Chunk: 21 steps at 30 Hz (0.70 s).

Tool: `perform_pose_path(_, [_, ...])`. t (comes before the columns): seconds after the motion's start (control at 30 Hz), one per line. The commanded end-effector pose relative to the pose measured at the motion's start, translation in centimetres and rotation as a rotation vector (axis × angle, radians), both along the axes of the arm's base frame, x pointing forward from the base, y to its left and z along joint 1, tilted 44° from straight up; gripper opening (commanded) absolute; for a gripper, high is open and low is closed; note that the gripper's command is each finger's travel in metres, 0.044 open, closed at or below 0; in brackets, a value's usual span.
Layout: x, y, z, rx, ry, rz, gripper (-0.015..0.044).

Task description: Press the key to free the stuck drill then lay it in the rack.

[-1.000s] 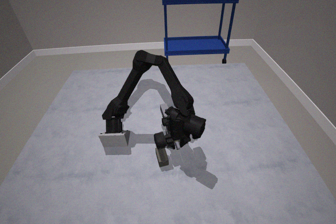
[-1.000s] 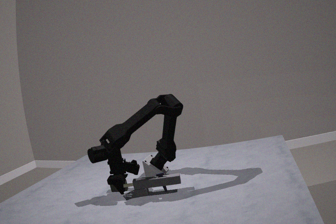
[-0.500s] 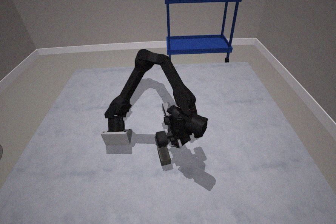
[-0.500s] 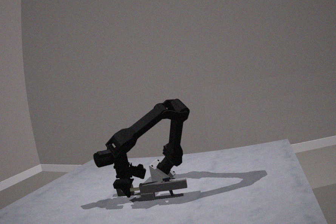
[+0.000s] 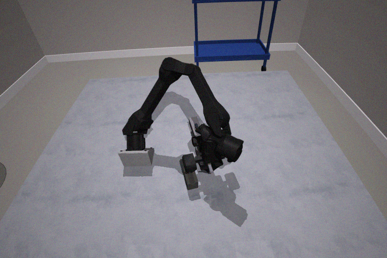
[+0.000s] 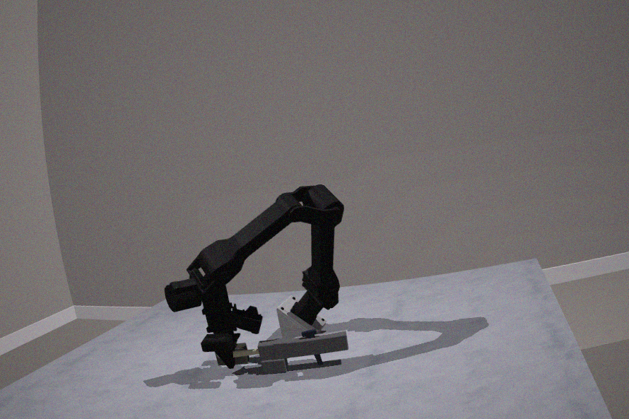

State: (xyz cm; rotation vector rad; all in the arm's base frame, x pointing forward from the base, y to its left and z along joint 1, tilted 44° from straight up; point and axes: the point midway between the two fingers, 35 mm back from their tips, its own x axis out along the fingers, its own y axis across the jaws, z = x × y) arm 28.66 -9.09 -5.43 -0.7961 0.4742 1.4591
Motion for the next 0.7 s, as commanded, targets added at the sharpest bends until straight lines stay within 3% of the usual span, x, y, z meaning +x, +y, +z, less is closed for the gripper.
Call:
perform_pose_path(0.0, [0.0,-0.4,-0.4,-0.003,0.001,0.005,0.0000])
perform_pose_path(0.67, [0.6,-2.7,-2.4,-0.005,0.000,0.005,0.0000])
